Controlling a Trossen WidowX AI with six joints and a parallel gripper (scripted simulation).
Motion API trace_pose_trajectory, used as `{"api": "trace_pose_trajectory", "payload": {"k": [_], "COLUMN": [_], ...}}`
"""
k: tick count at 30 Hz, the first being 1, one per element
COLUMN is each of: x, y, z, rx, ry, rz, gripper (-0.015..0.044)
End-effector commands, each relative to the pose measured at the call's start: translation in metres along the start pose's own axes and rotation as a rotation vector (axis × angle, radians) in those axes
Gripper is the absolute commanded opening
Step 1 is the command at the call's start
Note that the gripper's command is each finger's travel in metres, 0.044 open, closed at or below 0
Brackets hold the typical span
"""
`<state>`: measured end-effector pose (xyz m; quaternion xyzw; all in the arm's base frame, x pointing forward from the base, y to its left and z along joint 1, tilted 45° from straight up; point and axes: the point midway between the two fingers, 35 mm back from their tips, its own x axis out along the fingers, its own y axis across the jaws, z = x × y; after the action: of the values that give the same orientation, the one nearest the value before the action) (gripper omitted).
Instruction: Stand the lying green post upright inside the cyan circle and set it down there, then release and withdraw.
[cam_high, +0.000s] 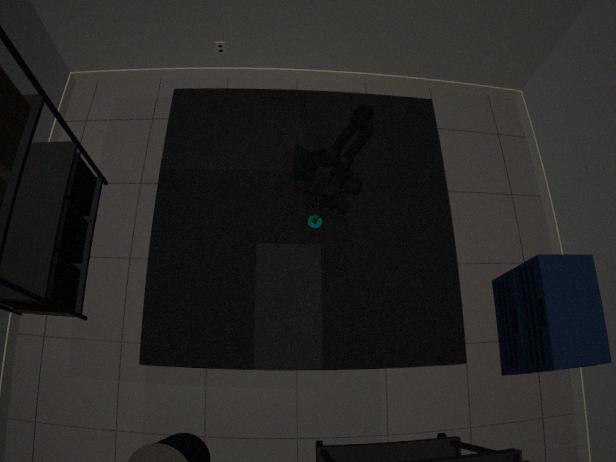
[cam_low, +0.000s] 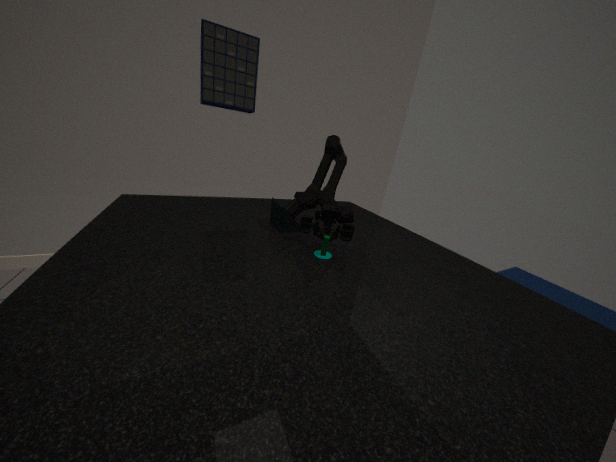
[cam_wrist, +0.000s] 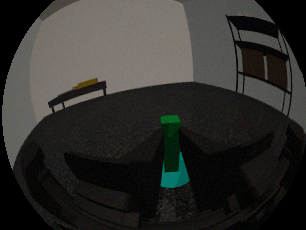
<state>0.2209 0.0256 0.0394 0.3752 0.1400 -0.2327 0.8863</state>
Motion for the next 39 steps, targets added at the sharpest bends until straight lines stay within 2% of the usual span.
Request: {"api": "trace_pose_trajectory", "payload": {"k": [1,13,14,39], "x": [0.000,0.000,0.000,0.001], "y": [-0.001,-0.001,-0.001,-0.002], "z": [0.001,0.001,0.001,0.061], "rx": [0.003,0.003,0.003,0.032], "ry": [-0.006,-0.006,-0.006,0.038], "rz": [-0.002,-0.002,-0.002,0.024], "gripper": [0.0075,0.0390,0.0400,0.0400]}}
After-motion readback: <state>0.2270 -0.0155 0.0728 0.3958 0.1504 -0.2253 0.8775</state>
